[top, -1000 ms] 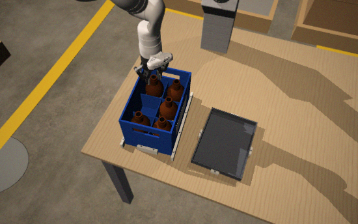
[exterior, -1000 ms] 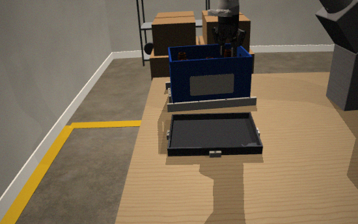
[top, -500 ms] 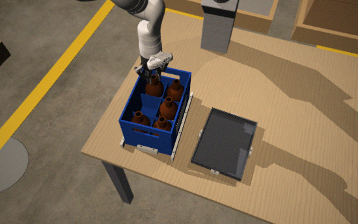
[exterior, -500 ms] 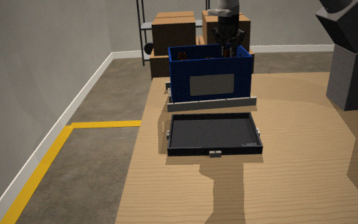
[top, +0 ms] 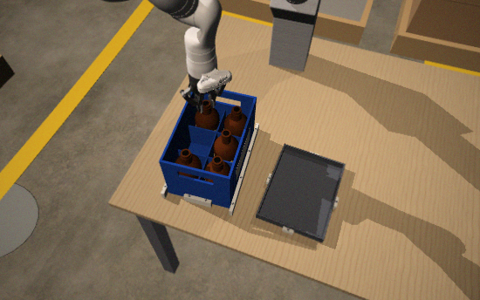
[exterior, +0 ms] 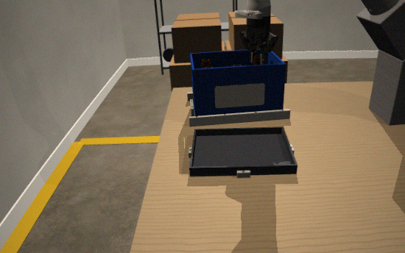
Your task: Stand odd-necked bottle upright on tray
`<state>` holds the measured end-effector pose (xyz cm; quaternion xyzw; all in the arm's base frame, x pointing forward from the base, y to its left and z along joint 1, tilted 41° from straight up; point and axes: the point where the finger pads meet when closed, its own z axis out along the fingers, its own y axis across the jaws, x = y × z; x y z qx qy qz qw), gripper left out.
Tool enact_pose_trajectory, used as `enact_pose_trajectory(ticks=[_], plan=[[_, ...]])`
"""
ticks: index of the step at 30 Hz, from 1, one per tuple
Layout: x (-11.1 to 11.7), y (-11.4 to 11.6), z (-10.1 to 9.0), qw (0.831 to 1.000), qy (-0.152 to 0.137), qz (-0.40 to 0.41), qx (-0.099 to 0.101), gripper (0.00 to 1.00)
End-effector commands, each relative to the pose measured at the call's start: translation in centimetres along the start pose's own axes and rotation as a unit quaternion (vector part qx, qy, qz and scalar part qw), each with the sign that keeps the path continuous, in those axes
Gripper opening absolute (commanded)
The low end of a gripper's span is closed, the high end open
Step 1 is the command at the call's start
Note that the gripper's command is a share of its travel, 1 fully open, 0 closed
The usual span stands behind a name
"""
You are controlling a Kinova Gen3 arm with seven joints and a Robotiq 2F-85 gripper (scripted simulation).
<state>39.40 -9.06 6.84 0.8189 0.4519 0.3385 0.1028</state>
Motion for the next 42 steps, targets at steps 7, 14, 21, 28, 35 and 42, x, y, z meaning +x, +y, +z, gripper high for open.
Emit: enact_pose_trajectory(ticks=[7,14,21,28,35,42], plan=[[0.00,0.04,0.02,1.000,0.000,0.000,0.000,0.00],[0.00,0.04,0.02,1.000,0.000,0.000,0.000,0.00],[0.00,0.04,0.02,1.000,0.000,0.000,0.000,0.00],[0.00,0.04,0.02,1.000,0.000,0.000,0.000,0.00],[0.00,0.04,0.02,1.000,0.000,0.000,0.000,0.64],[0.00,0.04,0.02,1.000,0.000,0.000,0.000,0.64]])
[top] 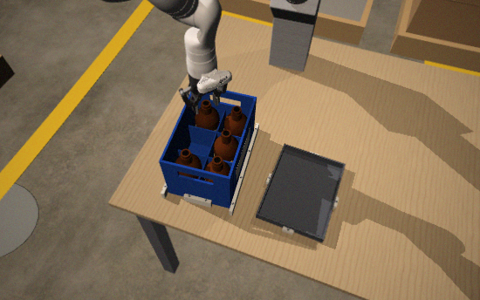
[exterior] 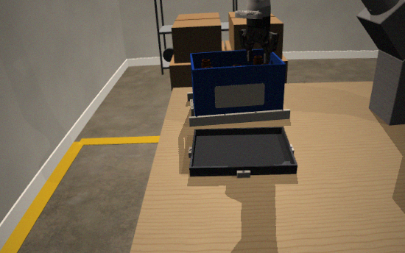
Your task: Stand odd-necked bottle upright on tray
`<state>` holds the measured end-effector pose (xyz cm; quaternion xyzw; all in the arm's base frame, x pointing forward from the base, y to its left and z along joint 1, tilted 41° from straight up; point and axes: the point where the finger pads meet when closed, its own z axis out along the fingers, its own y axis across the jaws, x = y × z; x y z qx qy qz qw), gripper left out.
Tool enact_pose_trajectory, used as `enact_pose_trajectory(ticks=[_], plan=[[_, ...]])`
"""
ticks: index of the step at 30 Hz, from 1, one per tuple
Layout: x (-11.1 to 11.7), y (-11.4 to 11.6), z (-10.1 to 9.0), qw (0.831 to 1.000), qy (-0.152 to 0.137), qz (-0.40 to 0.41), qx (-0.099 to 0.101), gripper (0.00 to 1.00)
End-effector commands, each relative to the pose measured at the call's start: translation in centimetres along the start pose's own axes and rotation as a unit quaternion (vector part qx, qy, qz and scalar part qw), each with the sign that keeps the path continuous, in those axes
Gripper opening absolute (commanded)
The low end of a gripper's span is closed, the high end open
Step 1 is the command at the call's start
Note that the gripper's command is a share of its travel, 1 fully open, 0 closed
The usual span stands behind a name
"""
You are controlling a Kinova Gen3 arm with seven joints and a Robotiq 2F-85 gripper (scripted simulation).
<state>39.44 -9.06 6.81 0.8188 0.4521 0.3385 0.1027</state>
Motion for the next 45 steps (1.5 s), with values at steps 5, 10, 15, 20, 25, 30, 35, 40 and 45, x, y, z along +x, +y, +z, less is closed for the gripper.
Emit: enact_pose_trajectory(ticks=[5,10,15,20,25,30,35,40,45], plan=[[0.0,0.0,0.0,1.000,0.000,0.000,0.000,0.64],[0.0,0.0,0.0,1.000,0.000,0.000,0.000,0.64],[0.0,0.0,0.0,1.000,0.000,0.000,0.000,0.64],[0.0,0.0,0.0,1.000,0.000,0.000,0.000,0.64],[0.0,0.0,-0.1,1.000,0.000,0.000,0.000,0.64],[0.0,0.0,-0.5,1.000,0.000,0.000,0.000,0.64],[0.0,0.0,-1.1,1.000,-0.001,-0.001,0.000,0.64],[0.0,0.0,-2.1,1.000,-0.006,-0.006,0.005,0.64],[0.0,0.0,-3.4,1.000,-0.009,0.000,0.012,0.64]])
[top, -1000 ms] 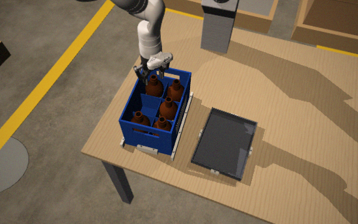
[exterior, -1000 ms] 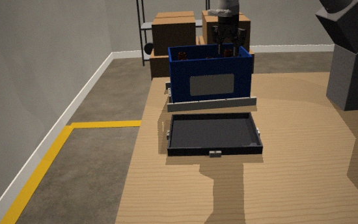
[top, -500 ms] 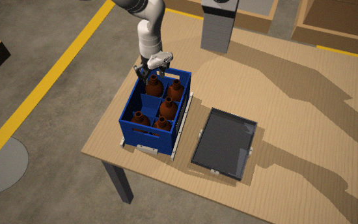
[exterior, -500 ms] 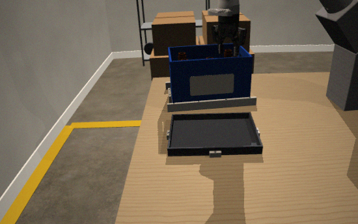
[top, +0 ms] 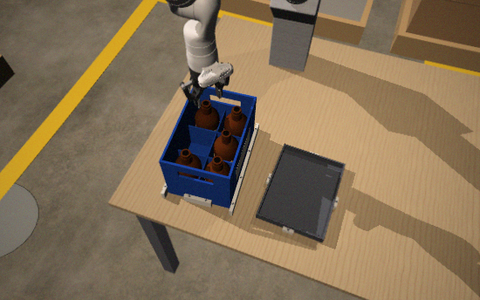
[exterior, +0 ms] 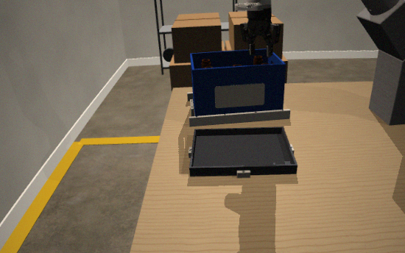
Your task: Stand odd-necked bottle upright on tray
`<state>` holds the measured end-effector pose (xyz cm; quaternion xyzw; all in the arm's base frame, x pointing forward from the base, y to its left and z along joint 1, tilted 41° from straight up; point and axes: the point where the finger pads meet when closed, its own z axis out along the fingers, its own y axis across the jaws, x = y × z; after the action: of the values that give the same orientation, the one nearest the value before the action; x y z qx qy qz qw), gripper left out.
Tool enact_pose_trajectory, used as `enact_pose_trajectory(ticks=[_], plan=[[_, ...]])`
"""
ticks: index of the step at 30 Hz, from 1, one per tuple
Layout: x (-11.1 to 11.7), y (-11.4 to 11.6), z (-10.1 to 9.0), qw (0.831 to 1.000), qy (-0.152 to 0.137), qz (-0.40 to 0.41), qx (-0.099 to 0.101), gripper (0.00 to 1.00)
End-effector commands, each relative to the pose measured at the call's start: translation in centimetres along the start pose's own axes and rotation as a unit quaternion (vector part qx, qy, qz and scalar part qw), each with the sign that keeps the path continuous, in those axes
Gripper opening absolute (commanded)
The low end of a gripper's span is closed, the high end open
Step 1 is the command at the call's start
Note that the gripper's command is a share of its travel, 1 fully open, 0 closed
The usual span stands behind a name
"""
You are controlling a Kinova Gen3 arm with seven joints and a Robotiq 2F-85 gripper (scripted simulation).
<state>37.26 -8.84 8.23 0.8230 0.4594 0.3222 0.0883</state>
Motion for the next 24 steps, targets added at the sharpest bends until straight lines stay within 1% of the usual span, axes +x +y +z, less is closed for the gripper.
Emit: enact_pose_trajectory(ticks=[1,4,5,7,16,22,24], plan=[[-0.1,0.9,-1.2,1.000,0.000,0.001,-0.010,0.64],[-0.1,0.9,-2.0,1.000,0.004,0.001,-0.008,0.64],[-0.1,0.8,-2.5,1.000,0.002,0.000,-0.012,0.64],[-0.1,0.8,-2.5,1.000,0.002,0.000,-0.012,0.64],[-0.1,0.7,-4.8,1.000,0.003,0.001,-0.008,0.64],[-0.1,0.7,-5.7,1.000,0.005,0.001,-0.008,0.64],[-0.1,0.7,-5.7,1.000,0.005,0.001,-0.008,0.64]])
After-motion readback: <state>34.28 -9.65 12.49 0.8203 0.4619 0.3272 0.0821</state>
